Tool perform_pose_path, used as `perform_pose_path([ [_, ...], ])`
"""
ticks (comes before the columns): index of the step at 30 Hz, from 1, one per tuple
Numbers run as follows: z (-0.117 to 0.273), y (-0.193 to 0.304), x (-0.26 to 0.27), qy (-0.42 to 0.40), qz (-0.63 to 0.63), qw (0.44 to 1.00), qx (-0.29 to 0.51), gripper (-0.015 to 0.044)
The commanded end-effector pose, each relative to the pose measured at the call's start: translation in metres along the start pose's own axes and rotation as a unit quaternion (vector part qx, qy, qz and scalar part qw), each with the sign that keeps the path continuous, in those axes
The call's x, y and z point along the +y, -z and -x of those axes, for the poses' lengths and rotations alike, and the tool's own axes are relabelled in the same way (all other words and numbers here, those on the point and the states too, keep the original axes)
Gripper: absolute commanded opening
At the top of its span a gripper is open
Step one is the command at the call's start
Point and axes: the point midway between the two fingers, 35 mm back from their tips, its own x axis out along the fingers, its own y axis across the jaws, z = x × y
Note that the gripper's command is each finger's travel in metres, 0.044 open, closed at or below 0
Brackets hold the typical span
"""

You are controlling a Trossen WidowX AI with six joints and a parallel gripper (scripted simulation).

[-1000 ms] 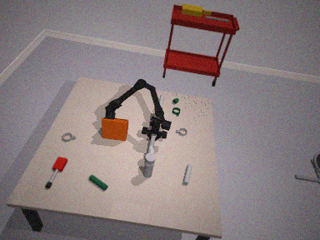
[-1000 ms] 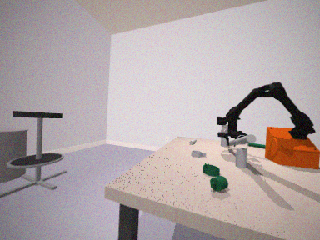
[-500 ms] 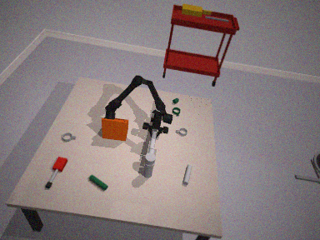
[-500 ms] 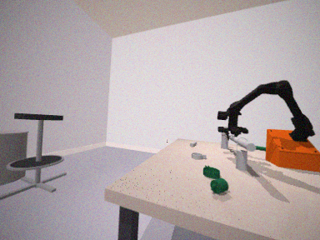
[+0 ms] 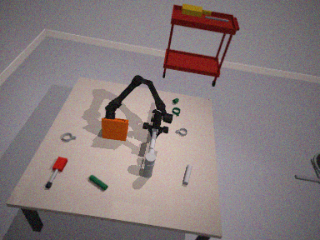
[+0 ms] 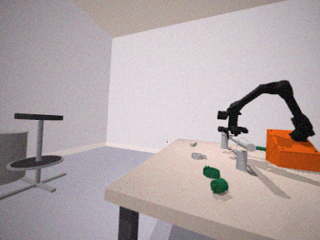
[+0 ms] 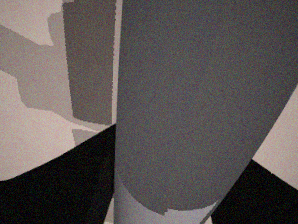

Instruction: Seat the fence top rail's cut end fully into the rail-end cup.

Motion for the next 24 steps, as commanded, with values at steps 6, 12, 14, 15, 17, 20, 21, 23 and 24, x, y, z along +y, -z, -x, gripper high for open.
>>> perform_pose_path([
  [6,0.0005,0.0004,-0.0001,0.000,0.000,1.000,0.000,0.0000],
  [12,0.0032,0.0025,-0.0012,0.000,0.000,1.000,0.000,0.0000],
  [14,0.0042,0.0033,-0.0018,0.000,0.000,1.000,0.000,0.0000],
  [15,0.0047,0.0037,-0.0021,0.000,0.000,1.000,0.000,0.0000],
  [17,0.0057,0.0045,-0.0027,0.000,0.000,1.000,0.000,0.0000],
  [20,0.0070,0.0058,-0.0037,0.000,0.000,1.000,0.000,0.0000],
  [21,0.0074,0.0062,-0.0040,0.000,0.000,1.000,0.000,0.0000],
  [23,0.0082,0.0072,-0.0045,0.000,0.000,1.000,0.000,0.0000],
  [24,0.0085,0.0078,-0.0047,0.000,0.000,1.000,0.000,0.0000],
])
